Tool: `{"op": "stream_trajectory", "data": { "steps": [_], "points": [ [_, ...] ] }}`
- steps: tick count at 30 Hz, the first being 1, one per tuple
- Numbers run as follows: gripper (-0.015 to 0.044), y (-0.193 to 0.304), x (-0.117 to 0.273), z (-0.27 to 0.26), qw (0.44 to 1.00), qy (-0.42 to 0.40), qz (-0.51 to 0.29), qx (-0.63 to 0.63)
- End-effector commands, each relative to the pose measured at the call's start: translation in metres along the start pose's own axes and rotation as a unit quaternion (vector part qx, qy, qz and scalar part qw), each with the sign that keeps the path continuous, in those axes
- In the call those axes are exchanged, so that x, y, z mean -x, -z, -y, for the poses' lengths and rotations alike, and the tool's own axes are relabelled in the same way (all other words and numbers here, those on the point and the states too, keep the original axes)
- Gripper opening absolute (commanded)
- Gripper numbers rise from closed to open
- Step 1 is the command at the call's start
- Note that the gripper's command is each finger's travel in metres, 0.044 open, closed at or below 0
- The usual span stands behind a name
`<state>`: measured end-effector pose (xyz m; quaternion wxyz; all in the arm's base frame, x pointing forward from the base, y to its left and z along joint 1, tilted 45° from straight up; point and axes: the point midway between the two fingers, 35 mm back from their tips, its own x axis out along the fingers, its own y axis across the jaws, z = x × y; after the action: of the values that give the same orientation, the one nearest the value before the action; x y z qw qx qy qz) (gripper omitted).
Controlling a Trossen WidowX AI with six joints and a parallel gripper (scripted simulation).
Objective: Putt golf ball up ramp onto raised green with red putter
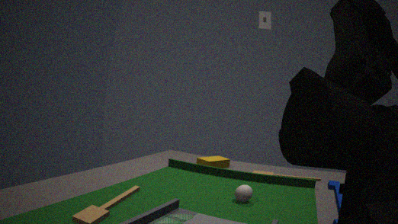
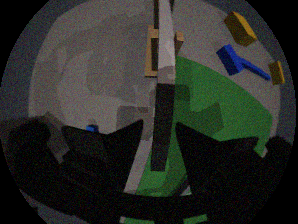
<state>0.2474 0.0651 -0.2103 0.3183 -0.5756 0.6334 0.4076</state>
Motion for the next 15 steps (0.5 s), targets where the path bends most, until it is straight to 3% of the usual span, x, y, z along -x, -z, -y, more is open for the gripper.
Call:
{"op": "stream_trajectory", "data": {
  "steps": [1, 3, 12, 15],
  "points": [
    [0.0125, 0.0, 0.0, 0.0, 1.0, 0.0, 0.0, 0.0],
    [0.0072, 0.0, 0.0, 0.0, 1.0, 0.0, 0.0, 0.0],
    [0.0, 0.0, 0.002, 0.0, 1.0, 0.0, 0.0, 0.0],
    [0.0, -0.004, 0.013, 0.002, 1.0, 0.0, 0.001, 0.0]
  ]
}}
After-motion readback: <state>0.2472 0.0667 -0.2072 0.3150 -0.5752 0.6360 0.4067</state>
